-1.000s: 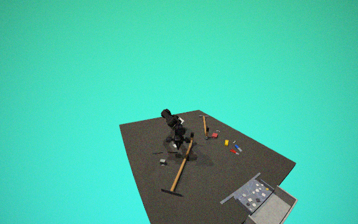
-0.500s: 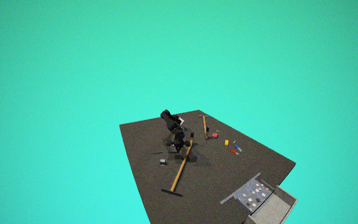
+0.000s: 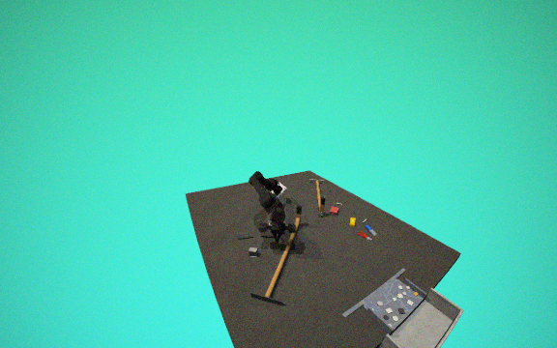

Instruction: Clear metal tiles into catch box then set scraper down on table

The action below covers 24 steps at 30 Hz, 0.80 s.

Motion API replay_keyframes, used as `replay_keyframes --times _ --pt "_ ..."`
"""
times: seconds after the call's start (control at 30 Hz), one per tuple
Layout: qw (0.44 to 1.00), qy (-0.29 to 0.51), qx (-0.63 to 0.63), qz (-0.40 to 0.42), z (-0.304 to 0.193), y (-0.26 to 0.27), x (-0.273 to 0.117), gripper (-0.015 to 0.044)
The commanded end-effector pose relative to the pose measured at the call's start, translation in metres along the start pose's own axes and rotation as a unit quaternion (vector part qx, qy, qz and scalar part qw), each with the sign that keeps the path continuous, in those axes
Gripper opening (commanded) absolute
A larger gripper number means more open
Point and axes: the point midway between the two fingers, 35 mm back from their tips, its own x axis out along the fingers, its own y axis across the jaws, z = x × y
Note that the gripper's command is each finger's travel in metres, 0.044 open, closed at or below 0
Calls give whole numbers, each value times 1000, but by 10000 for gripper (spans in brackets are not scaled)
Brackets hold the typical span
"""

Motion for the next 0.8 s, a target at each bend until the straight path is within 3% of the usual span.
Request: replay_keyframes --times 0.0,0.77 --pt "1000 1 -3 1 -4 0 10 0" --pt "1000 -1 -4 -2 -15 -1 45 0"
